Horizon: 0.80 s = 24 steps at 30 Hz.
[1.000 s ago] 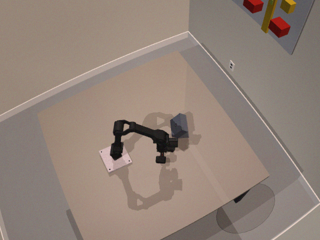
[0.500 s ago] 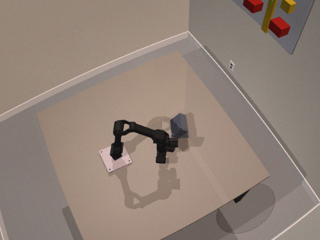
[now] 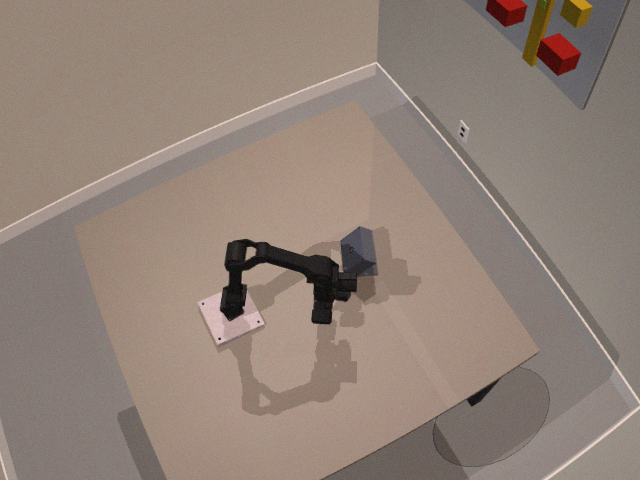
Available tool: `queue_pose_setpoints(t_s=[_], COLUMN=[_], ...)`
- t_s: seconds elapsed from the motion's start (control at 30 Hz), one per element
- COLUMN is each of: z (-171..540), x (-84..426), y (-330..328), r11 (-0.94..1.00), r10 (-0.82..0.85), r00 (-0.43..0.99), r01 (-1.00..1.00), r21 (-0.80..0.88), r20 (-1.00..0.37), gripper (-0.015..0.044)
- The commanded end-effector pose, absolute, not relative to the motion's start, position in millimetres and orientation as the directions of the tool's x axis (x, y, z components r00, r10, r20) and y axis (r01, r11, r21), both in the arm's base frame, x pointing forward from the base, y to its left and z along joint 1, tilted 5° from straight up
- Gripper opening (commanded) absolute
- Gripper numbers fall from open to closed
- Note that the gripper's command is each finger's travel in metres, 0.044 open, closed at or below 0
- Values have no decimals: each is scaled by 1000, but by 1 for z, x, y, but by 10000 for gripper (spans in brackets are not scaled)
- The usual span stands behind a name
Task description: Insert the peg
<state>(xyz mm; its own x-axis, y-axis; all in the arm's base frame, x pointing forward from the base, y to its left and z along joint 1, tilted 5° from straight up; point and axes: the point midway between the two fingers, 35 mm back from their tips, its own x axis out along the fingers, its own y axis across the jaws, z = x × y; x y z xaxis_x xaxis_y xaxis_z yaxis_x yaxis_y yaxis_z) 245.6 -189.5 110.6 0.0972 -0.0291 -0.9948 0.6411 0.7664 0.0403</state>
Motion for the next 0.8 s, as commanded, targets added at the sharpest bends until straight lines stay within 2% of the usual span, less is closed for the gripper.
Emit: queue_pose_setpoints(t_s=[0.0,0.37,0.77], z=[130,166,165], x=[245,240,246], y=[-190,-189,-184], r11=[768,768,803], r10=[-34,-33,-68], r00=[106,106,115], r01=[639,639,595], r21=[42,43,14], r20=[-994,-994,-991], gripper=[0,0,0])
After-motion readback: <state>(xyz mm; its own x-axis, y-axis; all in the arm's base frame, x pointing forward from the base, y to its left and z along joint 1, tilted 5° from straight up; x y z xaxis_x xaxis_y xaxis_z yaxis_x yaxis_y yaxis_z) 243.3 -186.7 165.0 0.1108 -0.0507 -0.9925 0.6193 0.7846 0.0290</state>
